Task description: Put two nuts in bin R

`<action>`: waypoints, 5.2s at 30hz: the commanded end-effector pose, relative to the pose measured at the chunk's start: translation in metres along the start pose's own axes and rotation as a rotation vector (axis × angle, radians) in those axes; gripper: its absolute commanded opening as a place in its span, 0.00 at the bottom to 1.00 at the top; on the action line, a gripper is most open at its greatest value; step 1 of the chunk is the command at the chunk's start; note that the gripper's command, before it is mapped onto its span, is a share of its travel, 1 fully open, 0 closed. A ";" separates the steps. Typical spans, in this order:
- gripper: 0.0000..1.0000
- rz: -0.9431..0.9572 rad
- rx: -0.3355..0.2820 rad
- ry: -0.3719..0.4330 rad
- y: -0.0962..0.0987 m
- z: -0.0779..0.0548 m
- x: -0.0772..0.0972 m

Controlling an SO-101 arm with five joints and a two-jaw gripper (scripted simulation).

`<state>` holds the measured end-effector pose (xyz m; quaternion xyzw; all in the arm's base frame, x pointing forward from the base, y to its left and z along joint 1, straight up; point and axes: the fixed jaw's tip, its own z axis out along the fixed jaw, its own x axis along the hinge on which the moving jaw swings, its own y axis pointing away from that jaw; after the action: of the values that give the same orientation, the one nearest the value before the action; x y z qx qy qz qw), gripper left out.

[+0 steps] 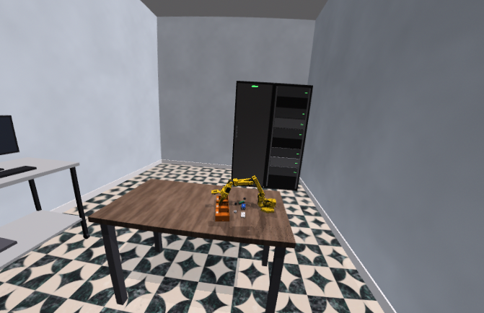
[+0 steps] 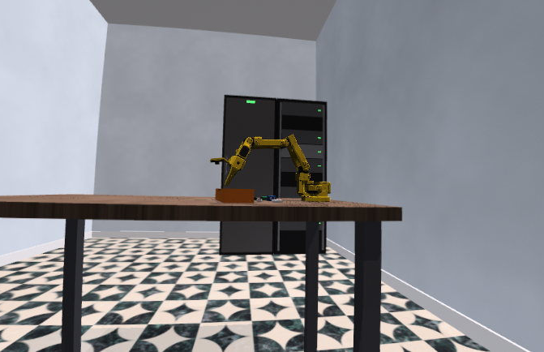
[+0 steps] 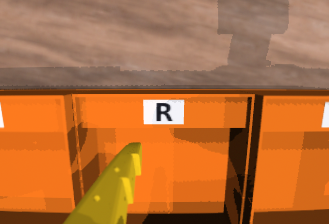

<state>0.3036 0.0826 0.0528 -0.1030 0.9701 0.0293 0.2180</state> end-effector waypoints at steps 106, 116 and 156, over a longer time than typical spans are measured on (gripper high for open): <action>1.00 0.096 -0.155 -0.131 0.084 -0.019 -0.013; 1.00 0.096 -0.155 -0.131 0.084 -0.019 -0.013; 1.00 0.106 -0.214 -0.322 0.085 -0.073 -0.041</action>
<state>0.2909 0.1632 0.1142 -0.0704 0.9333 0.1414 0.3226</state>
